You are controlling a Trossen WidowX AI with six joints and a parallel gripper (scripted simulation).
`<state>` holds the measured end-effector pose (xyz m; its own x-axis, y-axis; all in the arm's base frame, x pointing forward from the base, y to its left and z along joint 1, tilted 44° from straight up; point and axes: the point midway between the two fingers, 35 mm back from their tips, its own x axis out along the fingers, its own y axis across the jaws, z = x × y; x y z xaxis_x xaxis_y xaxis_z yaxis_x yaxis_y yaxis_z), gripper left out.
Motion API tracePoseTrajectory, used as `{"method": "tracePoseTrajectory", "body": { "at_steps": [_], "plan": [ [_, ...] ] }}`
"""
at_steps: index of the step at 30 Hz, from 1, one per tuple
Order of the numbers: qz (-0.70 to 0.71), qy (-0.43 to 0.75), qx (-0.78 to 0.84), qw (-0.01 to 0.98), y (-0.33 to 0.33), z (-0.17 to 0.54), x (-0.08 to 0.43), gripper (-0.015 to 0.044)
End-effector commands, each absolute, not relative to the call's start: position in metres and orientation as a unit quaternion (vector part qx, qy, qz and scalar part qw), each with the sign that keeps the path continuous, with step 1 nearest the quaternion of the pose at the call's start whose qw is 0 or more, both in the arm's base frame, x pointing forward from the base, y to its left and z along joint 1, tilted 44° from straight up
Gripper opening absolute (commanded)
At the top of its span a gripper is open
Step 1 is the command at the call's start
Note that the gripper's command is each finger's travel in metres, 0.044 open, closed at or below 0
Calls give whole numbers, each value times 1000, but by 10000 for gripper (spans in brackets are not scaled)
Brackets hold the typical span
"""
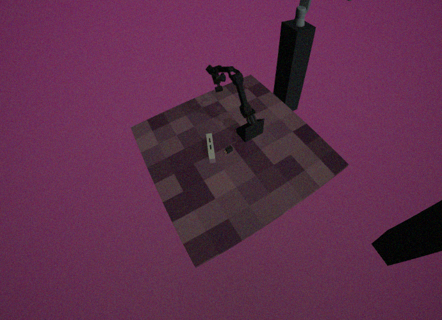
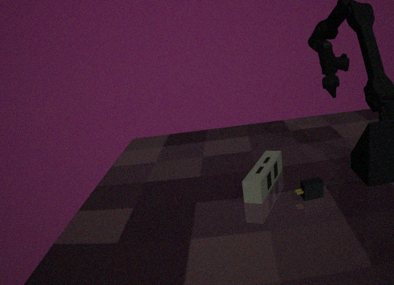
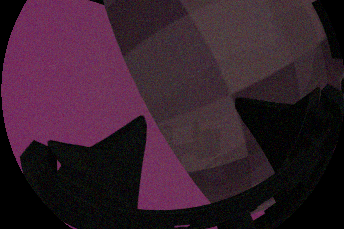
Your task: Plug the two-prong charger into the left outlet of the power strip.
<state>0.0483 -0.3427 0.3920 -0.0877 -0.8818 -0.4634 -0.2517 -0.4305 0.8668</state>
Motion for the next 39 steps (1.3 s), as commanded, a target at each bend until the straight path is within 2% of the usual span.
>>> {"method": "tracePoseTrajectory", "body": {
  "at_steps": [1, 2, 20, 39],
  "plan": [
    [-578, -457, 618, 273, -343, 391, 49, 426],
    [-580, -453, 619, 275, -343, 390, 51, 440],
    [-625, -299, 629, 352, -340, 335, 129, 440],
    [-649, -127, 605, 444, -310, 275, 206, 440]
  ]
}}
